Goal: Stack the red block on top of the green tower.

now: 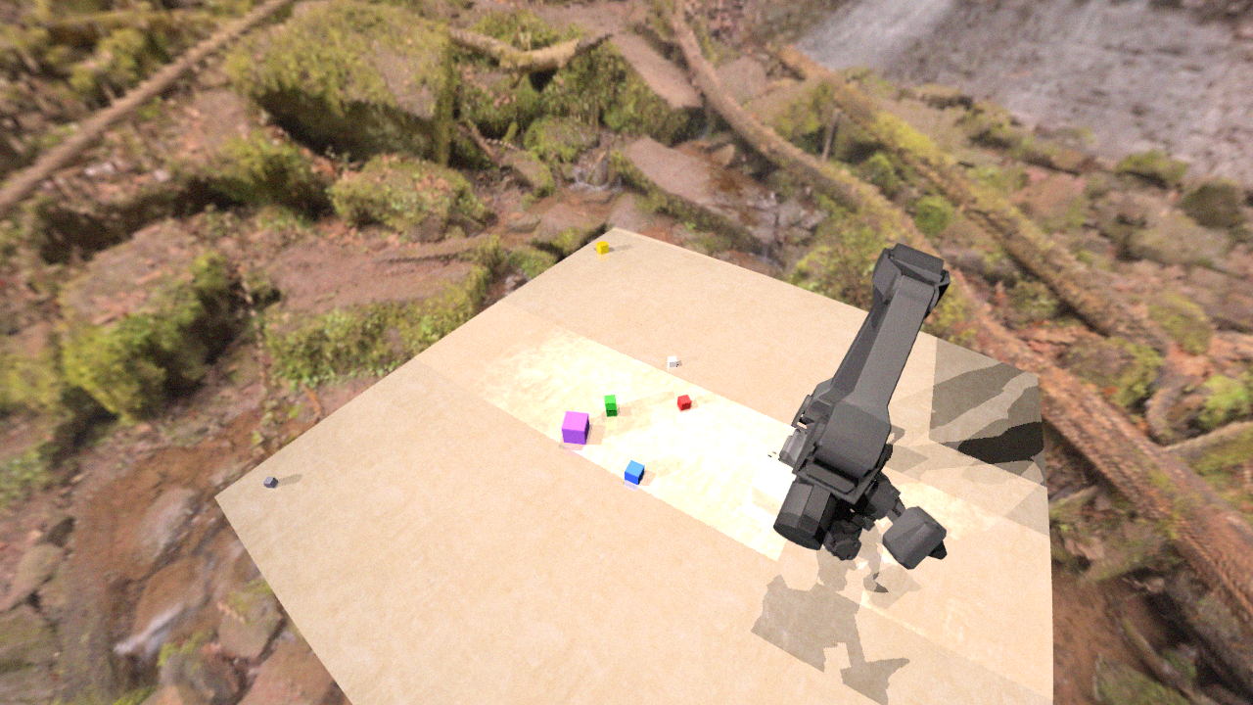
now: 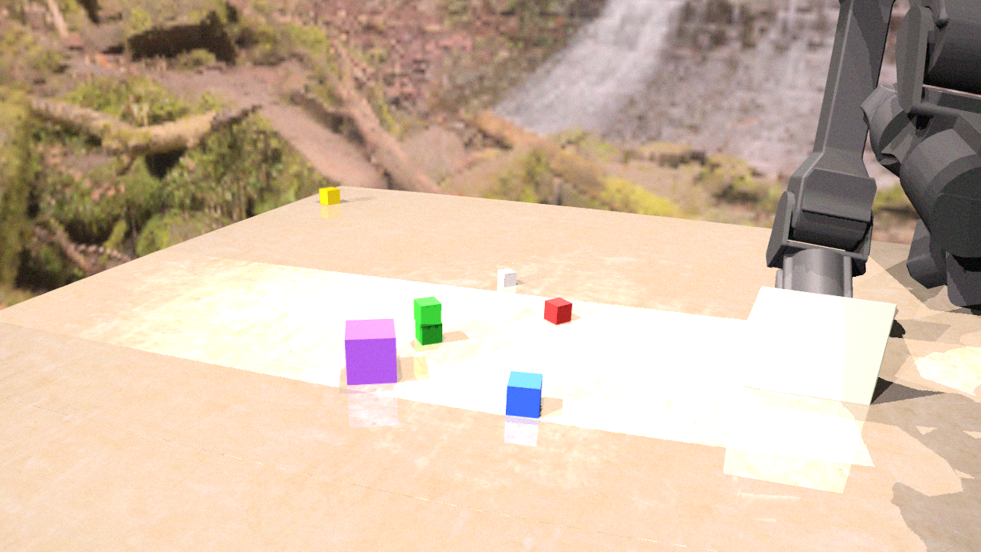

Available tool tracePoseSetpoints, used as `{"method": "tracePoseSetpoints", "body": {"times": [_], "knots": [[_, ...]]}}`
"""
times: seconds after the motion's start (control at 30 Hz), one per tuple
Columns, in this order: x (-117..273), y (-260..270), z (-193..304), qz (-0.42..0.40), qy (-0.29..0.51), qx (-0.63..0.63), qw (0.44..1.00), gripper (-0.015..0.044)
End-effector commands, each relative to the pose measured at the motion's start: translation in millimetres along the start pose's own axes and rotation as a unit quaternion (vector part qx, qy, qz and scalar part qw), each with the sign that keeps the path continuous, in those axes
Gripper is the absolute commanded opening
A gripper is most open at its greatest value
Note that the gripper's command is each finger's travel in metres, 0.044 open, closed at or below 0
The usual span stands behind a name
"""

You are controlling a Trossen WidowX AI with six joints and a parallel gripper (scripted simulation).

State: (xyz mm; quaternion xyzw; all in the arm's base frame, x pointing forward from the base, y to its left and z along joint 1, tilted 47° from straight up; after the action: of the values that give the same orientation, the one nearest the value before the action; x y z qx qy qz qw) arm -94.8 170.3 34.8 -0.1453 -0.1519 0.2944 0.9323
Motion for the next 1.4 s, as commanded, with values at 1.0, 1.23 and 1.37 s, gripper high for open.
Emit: {"method": "tracePoseSetpoints", "body": {"times": [1.0, 1.23, 1.37], "knots": [[162.6, -74.0, -27.9, -0.124, -0.304, -0.197, 0.924, 0.0440], [197.7, -118.0, -34.9, -0.151, -0.381, -0.306, 0.859, 0.0440], [214.2, -146.8, -37.0, -0.164, -0.416, -0.369, 0.815, 0.0440]]}}
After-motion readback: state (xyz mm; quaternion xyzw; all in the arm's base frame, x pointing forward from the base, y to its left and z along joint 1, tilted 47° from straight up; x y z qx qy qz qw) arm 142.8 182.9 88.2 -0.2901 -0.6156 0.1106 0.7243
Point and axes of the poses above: the point midway between the two fingers, 35 mm back from their tips, its own x axis back along the fingers, its own y axis across the jaws, z = x × y, the point moved 10 cm from there along x, back along the fingers, and after that the axes turned 13 degrees about -x, right-handed, at the moved point
